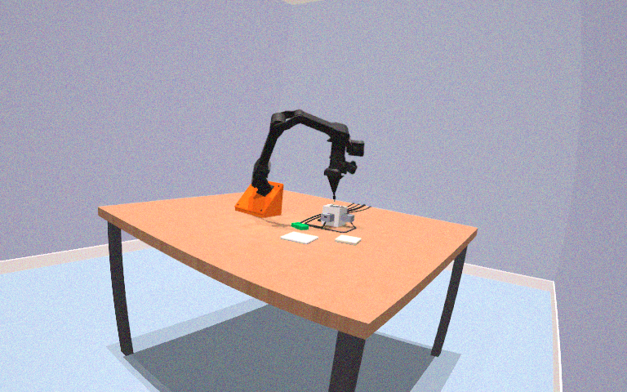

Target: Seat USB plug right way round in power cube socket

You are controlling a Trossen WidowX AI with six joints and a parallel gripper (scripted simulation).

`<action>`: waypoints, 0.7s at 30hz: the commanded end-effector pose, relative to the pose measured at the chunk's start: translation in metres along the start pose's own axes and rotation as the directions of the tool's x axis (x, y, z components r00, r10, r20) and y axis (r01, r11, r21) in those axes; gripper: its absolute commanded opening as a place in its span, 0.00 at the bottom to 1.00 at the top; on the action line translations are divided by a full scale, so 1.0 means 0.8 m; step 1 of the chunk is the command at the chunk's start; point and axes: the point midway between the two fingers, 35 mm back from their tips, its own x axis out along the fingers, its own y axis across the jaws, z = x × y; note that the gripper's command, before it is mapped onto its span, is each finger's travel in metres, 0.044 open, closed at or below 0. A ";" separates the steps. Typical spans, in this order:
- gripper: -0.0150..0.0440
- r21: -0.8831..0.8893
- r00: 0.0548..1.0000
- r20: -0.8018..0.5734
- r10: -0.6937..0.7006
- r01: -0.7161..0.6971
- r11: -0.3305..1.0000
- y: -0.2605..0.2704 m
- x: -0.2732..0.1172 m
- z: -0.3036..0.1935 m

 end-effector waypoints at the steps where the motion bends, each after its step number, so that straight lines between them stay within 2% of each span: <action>1: 0.25 0.120 1.000 -0.001 0.000 0.000 0.993 0.000 0.000 0.000; 11: 0.25 0.372 1.000 -0.001 0.000 0.000 0.928 0.000 0.000 0.000; 21: 0.25 0.600 1.000 -0.001 0.000 0.001 0.800 0.000 0.000 0.000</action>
